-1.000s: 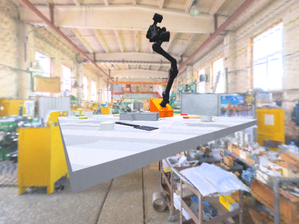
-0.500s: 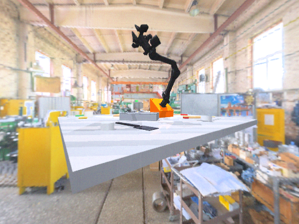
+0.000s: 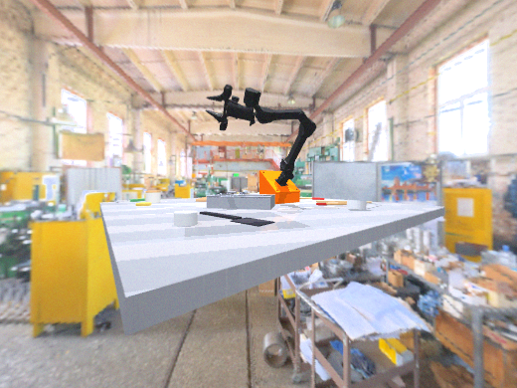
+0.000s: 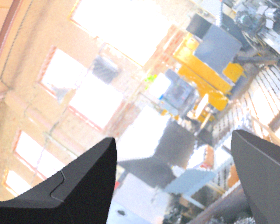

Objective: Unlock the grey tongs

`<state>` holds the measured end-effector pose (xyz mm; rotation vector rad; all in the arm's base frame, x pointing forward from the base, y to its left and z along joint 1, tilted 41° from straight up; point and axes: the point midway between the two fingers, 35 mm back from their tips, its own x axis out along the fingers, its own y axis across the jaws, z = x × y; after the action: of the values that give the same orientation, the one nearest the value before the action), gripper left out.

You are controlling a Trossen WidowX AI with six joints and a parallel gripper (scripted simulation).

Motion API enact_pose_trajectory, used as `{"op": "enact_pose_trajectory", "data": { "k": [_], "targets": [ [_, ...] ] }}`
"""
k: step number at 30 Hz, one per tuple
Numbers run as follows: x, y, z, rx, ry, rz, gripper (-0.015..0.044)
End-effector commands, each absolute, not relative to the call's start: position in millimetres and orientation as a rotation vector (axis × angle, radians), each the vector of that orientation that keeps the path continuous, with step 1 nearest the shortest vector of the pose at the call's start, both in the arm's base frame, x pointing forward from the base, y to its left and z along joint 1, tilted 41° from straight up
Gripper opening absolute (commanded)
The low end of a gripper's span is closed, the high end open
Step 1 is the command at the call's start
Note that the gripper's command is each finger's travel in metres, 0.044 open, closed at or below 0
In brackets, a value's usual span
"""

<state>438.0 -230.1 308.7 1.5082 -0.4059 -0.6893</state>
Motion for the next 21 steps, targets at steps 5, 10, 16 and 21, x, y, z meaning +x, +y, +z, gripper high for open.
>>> {"op": "enact_pose_trajectory", "data": {
  "k": [5, 10, 16, 21],
  "targets": [
    [421, -157, 192, 1.905, -0.020, -0.815, 0.0260],
    [389, -109, 128, 2.126, 0.209, -0.988, 0.0260],
    [330, -51, 65, 2.345, 0.455, -1.316, 0.0260],
    [288, -18, 38, 2.433, 0.572, -1.573, 0.0260]
  ]
}}
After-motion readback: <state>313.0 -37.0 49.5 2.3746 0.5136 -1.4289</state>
